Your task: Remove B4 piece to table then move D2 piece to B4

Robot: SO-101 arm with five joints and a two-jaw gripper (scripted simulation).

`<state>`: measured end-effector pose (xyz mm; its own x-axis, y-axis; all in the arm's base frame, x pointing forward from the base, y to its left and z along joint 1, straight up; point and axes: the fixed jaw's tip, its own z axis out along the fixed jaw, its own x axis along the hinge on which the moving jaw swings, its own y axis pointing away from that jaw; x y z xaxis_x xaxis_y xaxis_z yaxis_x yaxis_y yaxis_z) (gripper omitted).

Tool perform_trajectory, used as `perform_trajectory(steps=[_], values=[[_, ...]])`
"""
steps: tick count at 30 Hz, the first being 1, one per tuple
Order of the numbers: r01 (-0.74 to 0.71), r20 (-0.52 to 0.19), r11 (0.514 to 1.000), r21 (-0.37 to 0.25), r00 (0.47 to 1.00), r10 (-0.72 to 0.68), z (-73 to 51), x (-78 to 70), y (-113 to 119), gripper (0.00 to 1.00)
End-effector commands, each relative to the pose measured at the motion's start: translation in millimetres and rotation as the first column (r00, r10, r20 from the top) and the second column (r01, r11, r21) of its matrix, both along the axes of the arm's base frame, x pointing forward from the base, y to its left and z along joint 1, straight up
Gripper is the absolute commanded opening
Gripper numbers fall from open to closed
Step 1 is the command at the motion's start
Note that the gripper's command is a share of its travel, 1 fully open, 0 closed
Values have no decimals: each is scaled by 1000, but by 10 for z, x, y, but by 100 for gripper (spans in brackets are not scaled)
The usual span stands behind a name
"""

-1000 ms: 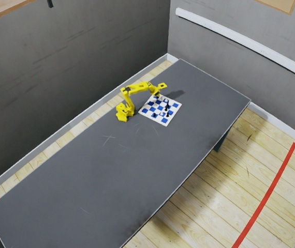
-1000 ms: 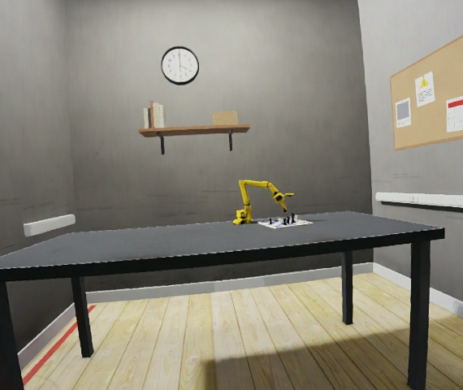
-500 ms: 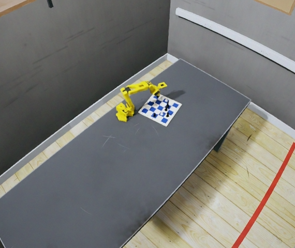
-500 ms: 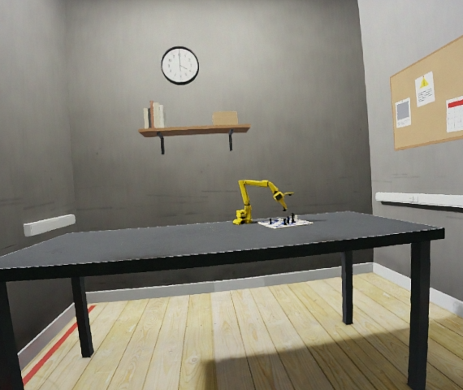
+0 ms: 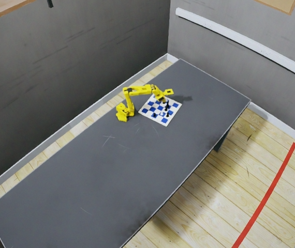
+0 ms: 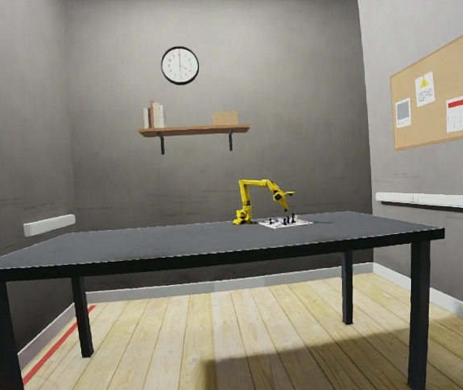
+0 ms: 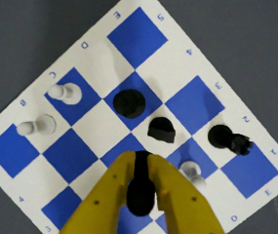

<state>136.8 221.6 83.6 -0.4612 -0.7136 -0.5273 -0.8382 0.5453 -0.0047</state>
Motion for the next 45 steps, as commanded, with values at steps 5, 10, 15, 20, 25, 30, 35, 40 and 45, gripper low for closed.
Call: perform_trajectory(steps=[5,10,15,20,25,30,35,40,45], values=[[233,1,972,0,972,-233,27,747,-140,0],[314,2,950,2,950,-314,37,1055,-211,0],[354,2,935,3,935,-354,42,1225,-251,0],[356,2,934,3,934,-356,42,1237,-254,0],[356,2,934,3,934,-356,42,1237,-254,0],[356,2,934,3,934,-356,42,1237,-254,0],[357,2,934,3,934,-357,33,1245,-250,0],[358,2,934,3,934,-358,5,1271,-236,0],[358,2,934,3,934,-358,-12,1286,-227,0]])
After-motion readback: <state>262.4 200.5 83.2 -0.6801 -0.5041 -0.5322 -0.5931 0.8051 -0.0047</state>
